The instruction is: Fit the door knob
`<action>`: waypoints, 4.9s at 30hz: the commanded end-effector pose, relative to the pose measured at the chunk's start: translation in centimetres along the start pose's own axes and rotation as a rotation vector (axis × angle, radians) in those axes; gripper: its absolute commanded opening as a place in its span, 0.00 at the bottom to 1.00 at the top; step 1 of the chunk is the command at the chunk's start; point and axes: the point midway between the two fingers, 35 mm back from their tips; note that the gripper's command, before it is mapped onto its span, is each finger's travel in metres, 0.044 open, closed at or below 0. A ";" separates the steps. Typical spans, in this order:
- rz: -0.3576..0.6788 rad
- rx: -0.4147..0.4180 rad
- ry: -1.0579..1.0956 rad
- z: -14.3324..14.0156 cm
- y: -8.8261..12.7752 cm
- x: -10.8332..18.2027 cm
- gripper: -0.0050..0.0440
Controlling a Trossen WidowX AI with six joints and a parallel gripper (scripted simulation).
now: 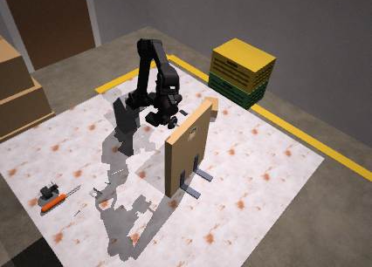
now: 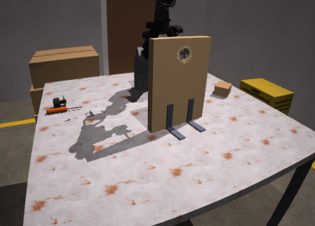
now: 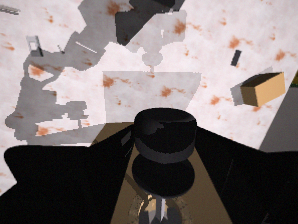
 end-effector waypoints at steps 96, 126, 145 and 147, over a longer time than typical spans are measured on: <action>-0.013 0.000 0.001 0.8 0.6 7.2 0.49; -0.013 0.000 0.001 0.5 0.4 5.2 1.00; -0.011 -0.001 0.000 -0.2 0.0 -0.7 1.00; -0.017 0.006 -0.004 -0.2 -0.1 -1.2 1.00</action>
Point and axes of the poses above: the point midway between the two fingers, 35 mm back from their tips, its own y axis back along the fingers, its own z axis across the jaws, x = y × z, and after that the axes turned 6 degrees about y, right-handed
